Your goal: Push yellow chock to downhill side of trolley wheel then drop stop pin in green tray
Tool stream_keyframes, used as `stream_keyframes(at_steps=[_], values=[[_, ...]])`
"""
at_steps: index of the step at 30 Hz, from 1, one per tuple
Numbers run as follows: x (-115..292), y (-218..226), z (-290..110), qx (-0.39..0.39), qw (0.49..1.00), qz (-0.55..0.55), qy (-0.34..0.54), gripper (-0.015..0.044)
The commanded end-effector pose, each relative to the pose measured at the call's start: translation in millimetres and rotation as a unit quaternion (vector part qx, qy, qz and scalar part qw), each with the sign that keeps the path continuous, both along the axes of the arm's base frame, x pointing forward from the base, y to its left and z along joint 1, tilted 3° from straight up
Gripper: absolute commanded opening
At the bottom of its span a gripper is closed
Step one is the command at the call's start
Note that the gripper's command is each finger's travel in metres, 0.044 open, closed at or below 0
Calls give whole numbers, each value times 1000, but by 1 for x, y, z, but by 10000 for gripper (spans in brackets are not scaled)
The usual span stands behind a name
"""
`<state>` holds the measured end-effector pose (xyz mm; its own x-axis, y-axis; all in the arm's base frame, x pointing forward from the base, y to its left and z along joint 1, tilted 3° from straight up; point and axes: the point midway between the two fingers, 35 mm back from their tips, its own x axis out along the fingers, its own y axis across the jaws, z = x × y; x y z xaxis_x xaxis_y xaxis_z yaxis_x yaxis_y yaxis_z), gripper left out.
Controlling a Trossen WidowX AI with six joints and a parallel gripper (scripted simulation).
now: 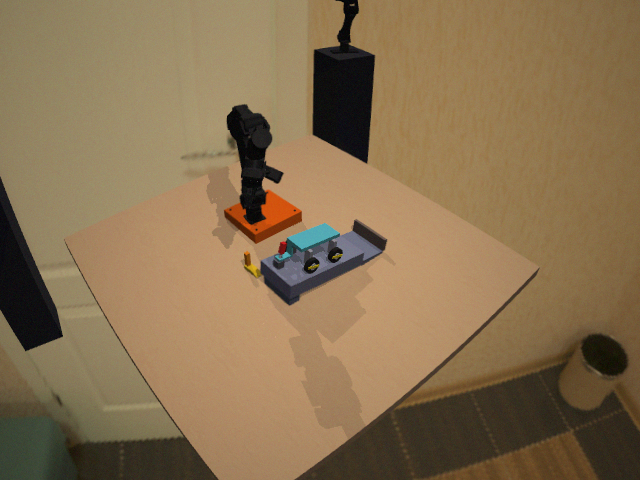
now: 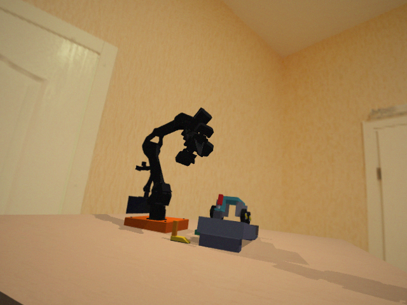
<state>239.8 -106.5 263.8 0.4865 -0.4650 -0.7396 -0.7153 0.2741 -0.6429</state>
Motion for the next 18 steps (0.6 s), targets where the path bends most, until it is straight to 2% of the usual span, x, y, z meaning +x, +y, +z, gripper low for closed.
stream_keyframes(at_steps=[1,11,15,18], values=[[-3,-6,-36,5,993,56,99,190],[-26,-16,-115,80,924,226,297,190],[-40,-15,-139,127,885,294,339,190],[-42,-14,-143,135,877,306,344,190]])
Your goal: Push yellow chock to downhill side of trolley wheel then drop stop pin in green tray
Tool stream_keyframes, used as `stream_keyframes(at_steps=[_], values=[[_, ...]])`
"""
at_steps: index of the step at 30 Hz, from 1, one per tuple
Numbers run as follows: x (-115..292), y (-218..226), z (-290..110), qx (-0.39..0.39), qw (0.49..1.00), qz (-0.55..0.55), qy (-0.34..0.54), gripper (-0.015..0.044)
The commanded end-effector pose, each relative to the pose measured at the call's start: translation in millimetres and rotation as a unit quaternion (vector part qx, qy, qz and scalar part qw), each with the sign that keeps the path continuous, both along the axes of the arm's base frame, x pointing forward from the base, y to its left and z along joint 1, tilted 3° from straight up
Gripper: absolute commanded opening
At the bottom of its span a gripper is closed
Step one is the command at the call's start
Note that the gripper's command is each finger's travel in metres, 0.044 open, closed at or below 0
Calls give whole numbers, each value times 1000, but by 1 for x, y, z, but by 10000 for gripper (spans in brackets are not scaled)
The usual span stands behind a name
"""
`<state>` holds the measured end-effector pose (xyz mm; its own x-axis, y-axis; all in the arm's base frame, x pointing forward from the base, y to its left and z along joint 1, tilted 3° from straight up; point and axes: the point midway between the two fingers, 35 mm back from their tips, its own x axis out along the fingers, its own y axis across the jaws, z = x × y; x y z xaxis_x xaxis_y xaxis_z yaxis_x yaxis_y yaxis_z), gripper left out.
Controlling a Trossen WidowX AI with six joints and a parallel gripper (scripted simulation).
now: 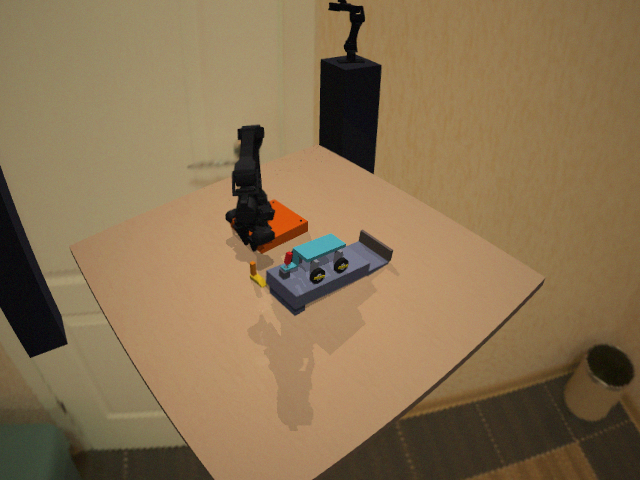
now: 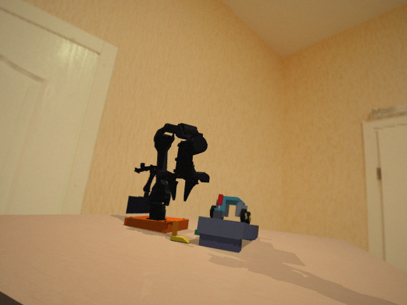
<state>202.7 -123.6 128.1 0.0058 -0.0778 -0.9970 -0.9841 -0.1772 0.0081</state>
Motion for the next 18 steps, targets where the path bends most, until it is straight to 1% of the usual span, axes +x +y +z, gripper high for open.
stream_keyframes(at_steps=[1,7,18], values=[[-5,3,-8,22,999,21,15,190],[-5,2,-13,21,999,21,15,190],[-6,1,-49,21,999,21,15,190]])
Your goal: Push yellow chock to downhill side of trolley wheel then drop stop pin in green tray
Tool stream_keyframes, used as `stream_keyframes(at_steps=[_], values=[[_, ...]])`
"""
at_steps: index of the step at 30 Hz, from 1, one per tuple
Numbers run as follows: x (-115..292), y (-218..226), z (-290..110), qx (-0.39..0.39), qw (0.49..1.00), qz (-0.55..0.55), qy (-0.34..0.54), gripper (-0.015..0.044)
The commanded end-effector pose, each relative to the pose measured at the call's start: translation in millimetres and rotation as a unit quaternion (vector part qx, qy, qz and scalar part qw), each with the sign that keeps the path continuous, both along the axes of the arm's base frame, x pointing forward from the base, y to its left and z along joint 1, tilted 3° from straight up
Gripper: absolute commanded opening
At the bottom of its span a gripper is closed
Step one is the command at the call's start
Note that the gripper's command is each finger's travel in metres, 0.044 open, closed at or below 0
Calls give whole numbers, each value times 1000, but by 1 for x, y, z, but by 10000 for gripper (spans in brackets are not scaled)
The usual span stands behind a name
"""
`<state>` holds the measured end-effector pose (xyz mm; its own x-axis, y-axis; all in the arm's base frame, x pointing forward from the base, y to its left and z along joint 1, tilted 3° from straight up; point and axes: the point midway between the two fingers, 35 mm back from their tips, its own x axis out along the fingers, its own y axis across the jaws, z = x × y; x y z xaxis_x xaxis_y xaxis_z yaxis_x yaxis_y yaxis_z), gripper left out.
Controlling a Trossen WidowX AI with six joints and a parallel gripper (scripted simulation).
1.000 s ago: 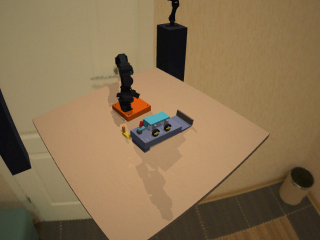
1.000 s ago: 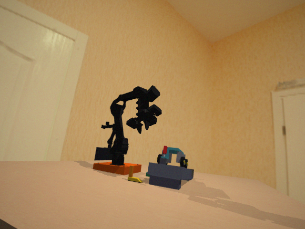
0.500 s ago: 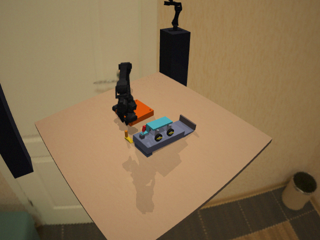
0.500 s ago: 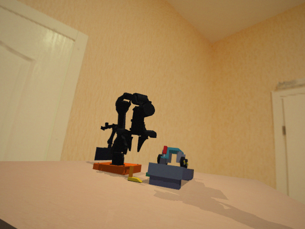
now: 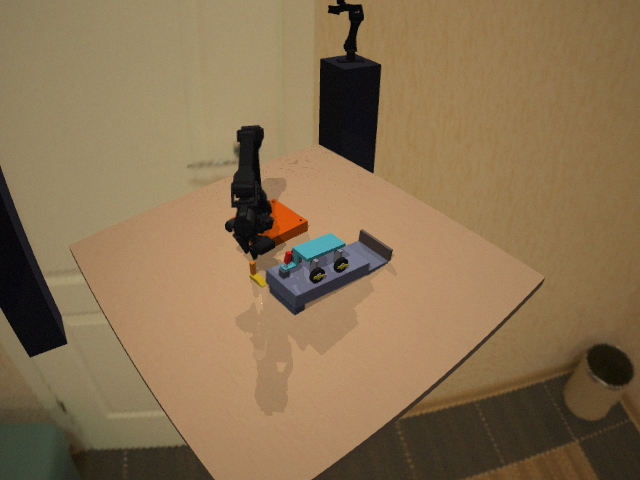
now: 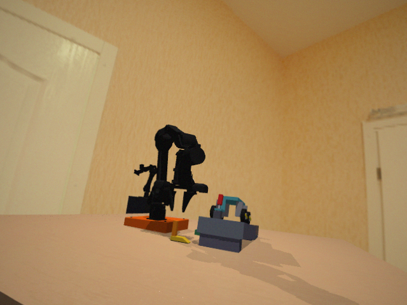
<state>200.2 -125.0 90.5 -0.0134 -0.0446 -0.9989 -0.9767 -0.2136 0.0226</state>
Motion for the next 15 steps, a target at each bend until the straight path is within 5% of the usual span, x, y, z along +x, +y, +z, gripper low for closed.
stream_keyframes(at_steps=[1,15], values=[[-4,2,-13,5,1000,3,4,190],[-3,2,-28,5,1000,3,4,190]])
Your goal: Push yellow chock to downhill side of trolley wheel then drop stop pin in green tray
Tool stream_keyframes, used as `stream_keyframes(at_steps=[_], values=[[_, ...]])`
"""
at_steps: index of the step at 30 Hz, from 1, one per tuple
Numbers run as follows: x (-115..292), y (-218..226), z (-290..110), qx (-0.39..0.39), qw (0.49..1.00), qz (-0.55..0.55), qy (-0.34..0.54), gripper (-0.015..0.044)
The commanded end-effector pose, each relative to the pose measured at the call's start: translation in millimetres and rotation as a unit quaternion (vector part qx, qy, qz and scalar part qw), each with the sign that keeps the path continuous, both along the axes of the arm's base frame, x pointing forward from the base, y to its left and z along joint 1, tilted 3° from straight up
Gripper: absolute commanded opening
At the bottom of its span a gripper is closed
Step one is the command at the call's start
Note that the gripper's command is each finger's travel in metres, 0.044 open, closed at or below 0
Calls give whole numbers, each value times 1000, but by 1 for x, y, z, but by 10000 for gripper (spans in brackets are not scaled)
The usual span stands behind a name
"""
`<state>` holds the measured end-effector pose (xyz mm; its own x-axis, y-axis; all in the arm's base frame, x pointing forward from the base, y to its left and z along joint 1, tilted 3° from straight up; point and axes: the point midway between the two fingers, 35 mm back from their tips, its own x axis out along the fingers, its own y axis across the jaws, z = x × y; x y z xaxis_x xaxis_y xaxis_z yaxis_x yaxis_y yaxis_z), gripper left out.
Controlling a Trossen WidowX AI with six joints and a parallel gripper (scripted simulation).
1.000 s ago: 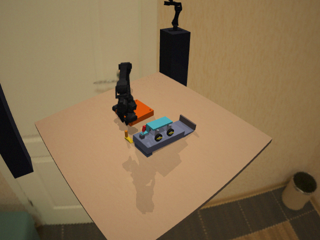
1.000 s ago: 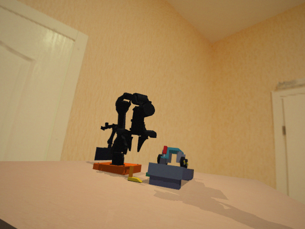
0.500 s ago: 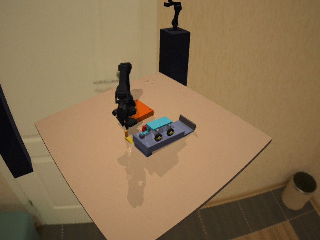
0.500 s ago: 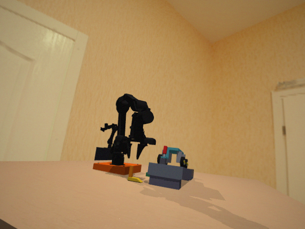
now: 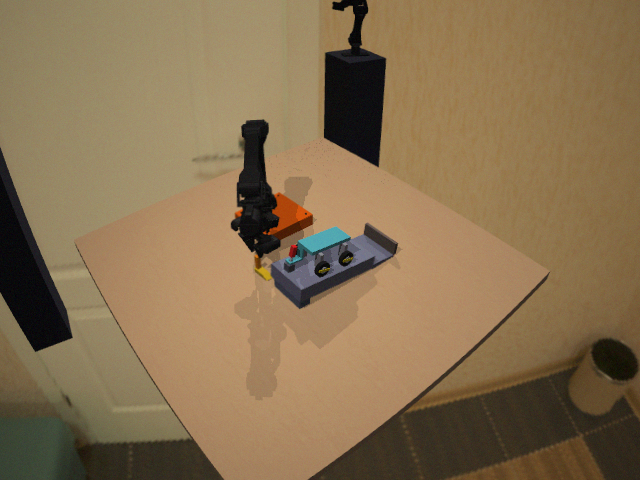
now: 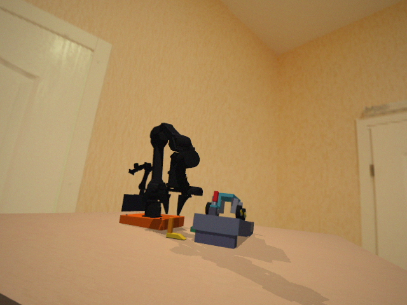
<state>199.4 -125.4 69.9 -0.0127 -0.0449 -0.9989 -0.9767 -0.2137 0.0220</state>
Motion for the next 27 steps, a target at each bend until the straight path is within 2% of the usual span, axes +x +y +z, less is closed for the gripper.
stream_keyframes(at_steps=[1,27], values=[[-3,2,-9,5,1000,3,5,190],[-4,2,-28,5,1000,3,5,190]])
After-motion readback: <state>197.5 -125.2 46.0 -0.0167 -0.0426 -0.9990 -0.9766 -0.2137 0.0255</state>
